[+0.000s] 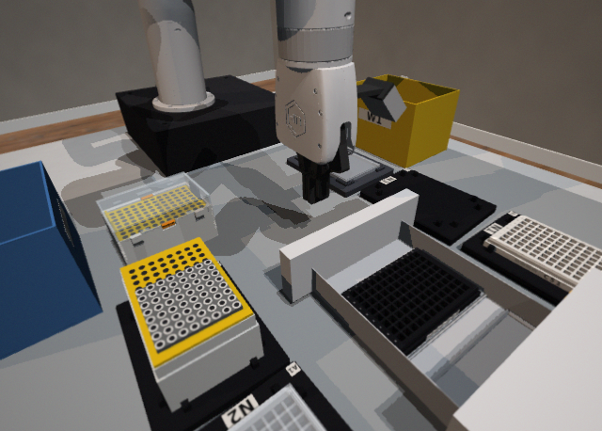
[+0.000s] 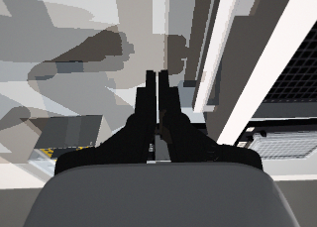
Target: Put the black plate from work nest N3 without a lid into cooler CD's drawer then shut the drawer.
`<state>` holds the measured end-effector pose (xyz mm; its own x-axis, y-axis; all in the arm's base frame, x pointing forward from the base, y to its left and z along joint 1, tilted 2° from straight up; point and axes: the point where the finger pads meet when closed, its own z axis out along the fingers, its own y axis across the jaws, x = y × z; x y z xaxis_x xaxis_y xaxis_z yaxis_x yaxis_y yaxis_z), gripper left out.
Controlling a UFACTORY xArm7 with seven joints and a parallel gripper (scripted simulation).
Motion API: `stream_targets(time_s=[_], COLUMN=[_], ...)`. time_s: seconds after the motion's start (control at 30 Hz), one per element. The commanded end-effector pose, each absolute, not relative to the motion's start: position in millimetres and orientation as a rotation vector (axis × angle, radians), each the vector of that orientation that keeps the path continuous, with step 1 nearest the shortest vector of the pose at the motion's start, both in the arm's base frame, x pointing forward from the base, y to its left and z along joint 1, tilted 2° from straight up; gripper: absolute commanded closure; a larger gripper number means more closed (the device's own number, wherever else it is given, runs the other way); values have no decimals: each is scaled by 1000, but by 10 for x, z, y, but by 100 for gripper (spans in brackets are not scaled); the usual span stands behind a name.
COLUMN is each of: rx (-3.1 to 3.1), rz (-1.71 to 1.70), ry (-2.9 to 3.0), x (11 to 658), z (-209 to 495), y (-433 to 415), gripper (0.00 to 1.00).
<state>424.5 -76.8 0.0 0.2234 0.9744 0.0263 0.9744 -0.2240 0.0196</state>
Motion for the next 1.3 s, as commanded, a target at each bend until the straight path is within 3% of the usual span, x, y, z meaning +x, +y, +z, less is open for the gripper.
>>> stream_targets(time_s=[0.0, 1.27], rx=[-2459, -2459], rz=[-55, -55], ry=[-1959, -1959], x=[4264, 4418], z=[-50, -313], y=[-770, -798], gripper=[100, 100])
